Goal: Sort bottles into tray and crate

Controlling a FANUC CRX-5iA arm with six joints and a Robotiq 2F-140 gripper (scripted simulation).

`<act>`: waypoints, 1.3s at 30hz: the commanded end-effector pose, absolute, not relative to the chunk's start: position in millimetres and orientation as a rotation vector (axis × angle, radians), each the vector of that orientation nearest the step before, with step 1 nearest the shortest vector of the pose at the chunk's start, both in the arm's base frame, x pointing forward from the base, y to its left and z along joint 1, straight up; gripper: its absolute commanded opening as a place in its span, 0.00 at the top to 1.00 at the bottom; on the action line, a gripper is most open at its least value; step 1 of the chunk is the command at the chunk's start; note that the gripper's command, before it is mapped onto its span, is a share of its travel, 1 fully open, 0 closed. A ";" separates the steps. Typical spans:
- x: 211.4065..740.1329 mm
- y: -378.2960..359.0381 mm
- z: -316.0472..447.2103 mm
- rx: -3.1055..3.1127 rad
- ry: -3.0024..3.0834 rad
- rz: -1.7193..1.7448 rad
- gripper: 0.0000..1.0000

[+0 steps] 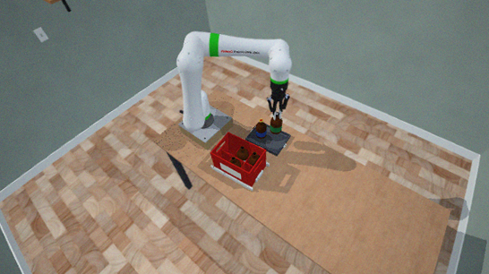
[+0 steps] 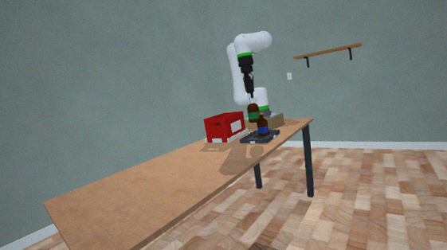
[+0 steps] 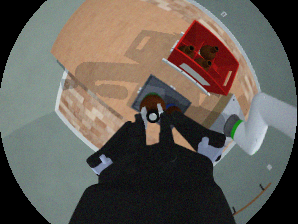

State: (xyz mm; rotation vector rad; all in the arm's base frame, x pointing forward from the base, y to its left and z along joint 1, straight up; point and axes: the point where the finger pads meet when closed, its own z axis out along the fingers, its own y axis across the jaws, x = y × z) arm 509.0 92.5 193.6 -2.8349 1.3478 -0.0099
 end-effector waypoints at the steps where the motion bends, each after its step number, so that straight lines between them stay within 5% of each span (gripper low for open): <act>1: 508.9 92.8 189.3 -2.835 1.348 -0.010 1.00; 39: 509.2 93.0 122.0 -2.835 1.348 -0.011 1.00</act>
